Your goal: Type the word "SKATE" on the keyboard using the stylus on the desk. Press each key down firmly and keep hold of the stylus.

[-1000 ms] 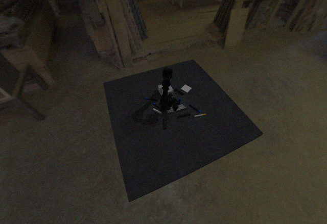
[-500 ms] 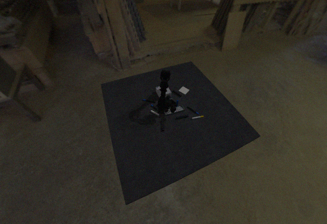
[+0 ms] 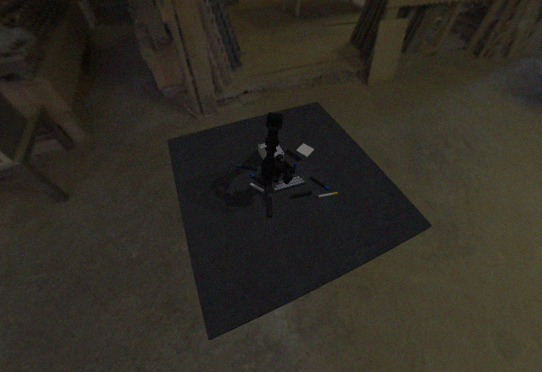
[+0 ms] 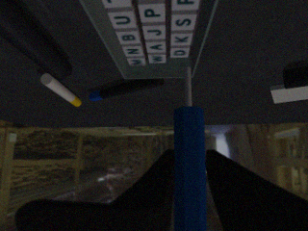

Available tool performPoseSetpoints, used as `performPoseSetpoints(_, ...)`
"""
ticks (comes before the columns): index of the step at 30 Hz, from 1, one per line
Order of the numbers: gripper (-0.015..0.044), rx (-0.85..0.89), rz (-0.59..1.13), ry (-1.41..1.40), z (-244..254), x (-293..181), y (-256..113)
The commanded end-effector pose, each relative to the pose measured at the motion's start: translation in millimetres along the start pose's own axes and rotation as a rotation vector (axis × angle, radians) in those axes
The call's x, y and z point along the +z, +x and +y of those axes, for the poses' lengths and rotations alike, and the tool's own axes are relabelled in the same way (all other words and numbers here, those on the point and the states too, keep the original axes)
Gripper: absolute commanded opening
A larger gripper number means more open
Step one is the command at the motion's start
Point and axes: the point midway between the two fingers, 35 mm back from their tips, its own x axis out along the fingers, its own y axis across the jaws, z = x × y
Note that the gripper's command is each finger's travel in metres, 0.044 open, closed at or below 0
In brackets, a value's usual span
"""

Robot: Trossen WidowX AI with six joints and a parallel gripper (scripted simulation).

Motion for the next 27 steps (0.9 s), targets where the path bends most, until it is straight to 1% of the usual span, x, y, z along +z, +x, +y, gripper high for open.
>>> performPoseSetpoints(1,0.0084,0.0,0.0,0.0,0,0,0)
performPoseSetpoints(4,0.0064,0.0,0.0,0.0,0,0,0)
performPoseSetpoints(6,0.0011,0.0,0.0,-0.001,0,-2,2)
performPoseSetpoints(7,0.0,0.0,0.001,-0.002,0,-3,3)
performPoseSetpoints(14,0.0,0.0,0.005,-0.011,-1,-15,14)
performPoseSetpoints(21,0.0,0.001,0.002,-0.01,0,2,24)
performPoseSetpoints(27,0.0,0.001,0.002,-0.01,0,2,24)
